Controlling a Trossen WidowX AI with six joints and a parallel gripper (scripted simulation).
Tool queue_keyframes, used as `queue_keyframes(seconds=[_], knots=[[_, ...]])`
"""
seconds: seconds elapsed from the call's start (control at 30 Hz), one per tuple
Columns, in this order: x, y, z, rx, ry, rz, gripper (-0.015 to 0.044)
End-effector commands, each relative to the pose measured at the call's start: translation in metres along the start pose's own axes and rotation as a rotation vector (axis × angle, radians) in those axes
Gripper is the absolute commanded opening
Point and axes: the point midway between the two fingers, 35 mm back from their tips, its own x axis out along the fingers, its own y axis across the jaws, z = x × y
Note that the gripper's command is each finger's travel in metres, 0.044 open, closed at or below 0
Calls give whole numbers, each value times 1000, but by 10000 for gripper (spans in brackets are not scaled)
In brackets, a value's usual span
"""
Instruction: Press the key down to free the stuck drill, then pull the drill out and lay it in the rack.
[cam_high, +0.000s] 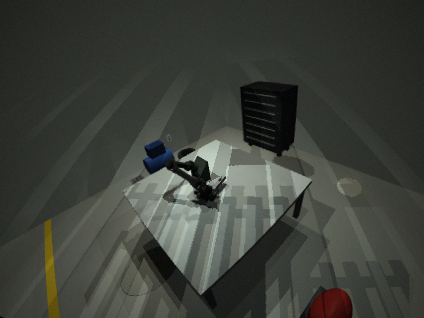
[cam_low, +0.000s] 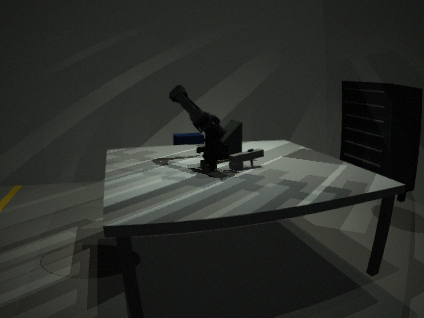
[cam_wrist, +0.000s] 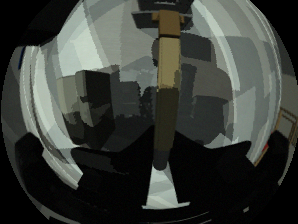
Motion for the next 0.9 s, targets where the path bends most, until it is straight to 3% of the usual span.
queue_keyframes(seconds=[0.0, 0.87], knots=[[-1, -2, -7, 2, -1, -8, 0], [-12, 3, -11, 2, -1, -8, 0]])
